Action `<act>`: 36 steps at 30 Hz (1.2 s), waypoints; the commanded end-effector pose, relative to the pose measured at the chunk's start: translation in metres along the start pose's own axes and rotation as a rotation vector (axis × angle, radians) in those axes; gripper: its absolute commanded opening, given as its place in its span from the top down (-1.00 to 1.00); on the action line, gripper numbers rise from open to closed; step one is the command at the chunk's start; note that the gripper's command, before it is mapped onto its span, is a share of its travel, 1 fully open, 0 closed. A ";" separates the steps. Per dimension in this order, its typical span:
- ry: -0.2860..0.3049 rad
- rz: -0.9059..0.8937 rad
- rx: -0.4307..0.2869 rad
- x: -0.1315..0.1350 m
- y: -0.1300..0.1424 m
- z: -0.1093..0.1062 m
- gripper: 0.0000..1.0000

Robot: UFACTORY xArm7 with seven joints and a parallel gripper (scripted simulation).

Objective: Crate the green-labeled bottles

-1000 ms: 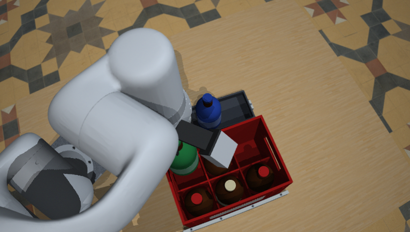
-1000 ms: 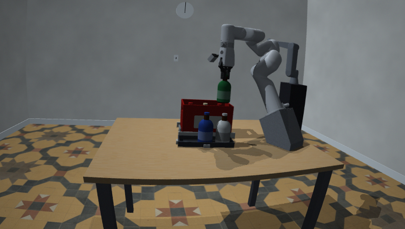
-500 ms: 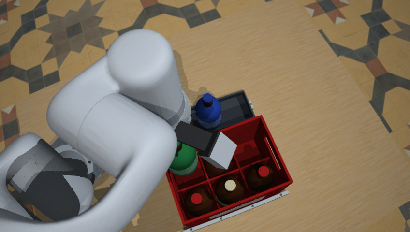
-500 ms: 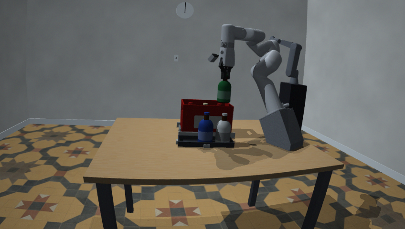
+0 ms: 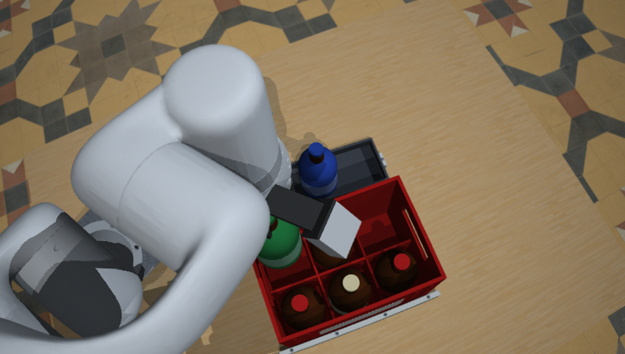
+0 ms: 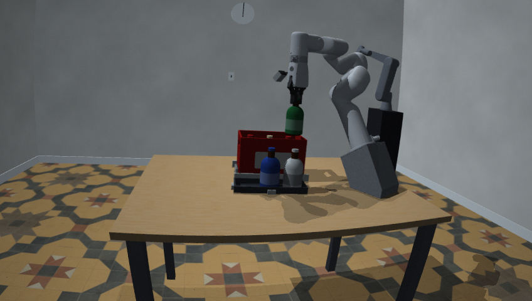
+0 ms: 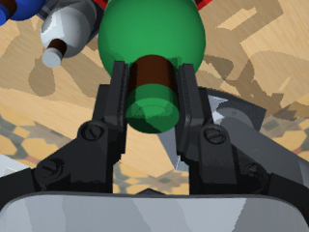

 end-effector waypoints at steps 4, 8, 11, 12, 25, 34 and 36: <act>-0.003 0.001 0.002 0.000 0.000 -0.001 1.00; -0.003 0.001 0.002 0.000 0.000 0.000 1.00; -0.003 0.001 0.002 0.000 0.000 0.000 1.00; -0.003 0.001 0.002 0.000 0.000 0.000 1.00; -0.003 0.001 0.002 0.000 -0.001 0.011 1.00; -0.003 0.001 0.002 0.000 -0.001 0.020 1.00; -0.003 0.001 0.002 0.000 -0.001 0.022 1.00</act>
Point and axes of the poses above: the point where the finger pads meet when closed, its own z axis out along the fingers, its own x axis across the jaws, y = z × x, the point moved 6 cm from there along -z, back along the fingers, and after that the axes turned 5 degrees about -z, right-handed, at the moved point
